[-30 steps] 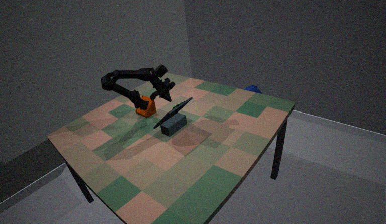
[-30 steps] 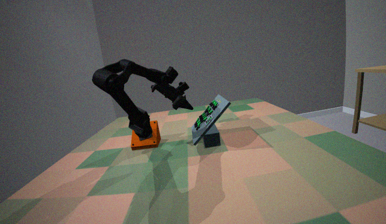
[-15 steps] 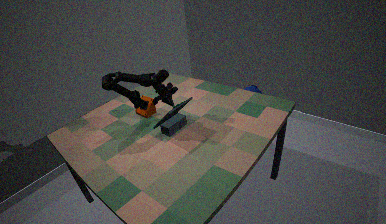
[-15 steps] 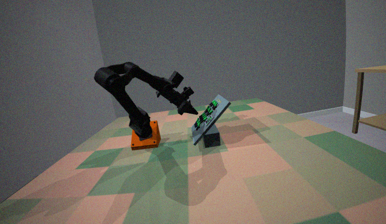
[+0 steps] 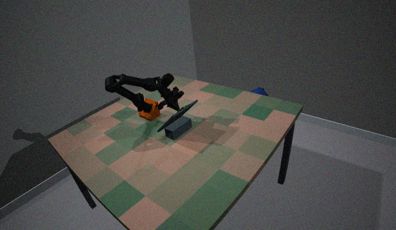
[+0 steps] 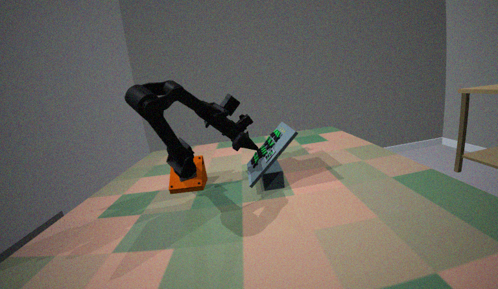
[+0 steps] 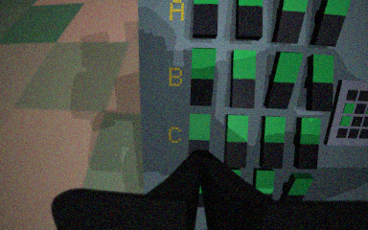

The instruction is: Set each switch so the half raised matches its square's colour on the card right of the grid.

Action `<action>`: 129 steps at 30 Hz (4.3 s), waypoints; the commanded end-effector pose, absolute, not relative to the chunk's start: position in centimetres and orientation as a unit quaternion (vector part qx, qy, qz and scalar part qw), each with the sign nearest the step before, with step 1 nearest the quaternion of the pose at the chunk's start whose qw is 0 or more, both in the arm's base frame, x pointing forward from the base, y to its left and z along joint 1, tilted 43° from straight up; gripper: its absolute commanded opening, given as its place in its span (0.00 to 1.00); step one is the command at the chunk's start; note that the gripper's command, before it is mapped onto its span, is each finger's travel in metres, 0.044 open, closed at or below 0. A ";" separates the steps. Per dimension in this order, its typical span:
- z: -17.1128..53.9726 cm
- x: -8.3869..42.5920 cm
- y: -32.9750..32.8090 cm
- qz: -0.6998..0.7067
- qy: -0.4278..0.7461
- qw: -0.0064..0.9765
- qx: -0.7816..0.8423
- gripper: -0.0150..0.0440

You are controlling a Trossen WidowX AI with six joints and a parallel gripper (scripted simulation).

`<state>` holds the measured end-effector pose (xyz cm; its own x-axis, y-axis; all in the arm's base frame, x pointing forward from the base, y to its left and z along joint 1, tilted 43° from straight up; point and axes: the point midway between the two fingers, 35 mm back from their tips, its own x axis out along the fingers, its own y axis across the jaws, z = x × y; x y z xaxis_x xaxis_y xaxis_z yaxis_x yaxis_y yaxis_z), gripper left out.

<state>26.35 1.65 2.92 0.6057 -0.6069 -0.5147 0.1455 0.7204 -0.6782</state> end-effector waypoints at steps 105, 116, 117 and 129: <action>8.5 24.6 -3.0 -0.221 0.386 0.843 -0.304 0.25; 7.9 25.3 -3.8 -0.221 0.386 0.843 -0.303 0.25; 7.9 25.3 -3.8 -0.221 0.386 0.843 -0.303 0.25; 7.9 25.3 -3.8 -0.221 0.386 0.843 -0.303 0.25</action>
